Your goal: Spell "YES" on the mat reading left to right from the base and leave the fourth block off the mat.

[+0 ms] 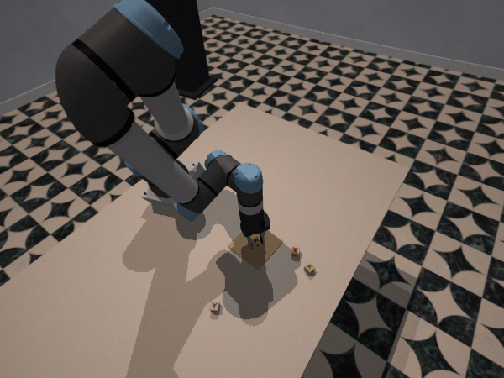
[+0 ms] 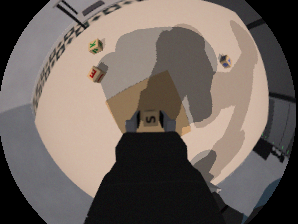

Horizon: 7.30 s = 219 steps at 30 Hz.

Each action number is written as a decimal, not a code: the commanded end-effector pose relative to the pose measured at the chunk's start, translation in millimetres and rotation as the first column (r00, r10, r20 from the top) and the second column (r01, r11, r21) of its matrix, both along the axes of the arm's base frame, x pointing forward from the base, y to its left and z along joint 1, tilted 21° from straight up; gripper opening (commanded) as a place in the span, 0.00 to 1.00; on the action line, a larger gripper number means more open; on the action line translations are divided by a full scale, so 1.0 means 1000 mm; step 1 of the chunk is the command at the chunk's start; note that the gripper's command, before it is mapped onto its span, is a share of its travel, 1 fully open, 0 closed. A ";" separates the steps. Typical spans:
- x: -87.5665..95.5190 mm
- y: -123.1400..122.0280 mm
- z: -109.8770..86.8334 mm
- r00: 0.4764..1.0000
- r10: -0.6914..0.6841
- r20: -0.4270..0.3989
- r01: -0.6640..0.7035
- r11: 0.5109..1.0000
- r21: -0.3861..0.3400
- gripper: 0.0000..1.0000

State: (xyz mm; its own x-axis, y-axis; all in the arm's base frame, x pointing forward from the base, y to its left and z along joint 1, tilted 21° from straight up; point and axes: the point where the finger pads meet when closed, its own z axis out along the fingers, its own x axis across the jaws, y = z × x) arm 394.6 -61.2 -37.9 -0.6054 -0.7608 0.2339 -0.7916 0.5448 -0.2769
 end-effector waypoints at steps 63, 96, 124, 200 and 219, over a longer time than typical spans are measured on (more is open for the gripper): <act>-0.001 0.013 0.035 1.000 0.002 0.004 -0.002 1.000 -0.001 0.49; -0.009 0.035 0.093 1.000 0.000 0.000 0.000 1.000 0.001 0.49; -0.009 0.016 0.101 0.902 -0.407 0.147 0.401 0.913 0.071 0.49; -0.011 -0.029 0.031 0.520 -0.814 0.260 0.786 0.575 0.229 0.49; -0.008 -0.035 0.017 0.520 -0.813 0.263 0.784 0.576 0.231 0.49</act>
State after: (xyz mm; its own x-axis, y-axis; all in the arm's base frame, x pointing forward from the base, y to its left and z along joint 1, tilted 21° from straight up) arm 386.5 -96.1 -20.7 -0.9906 0.0747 -0.1150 0.1102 0.9329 -0.3430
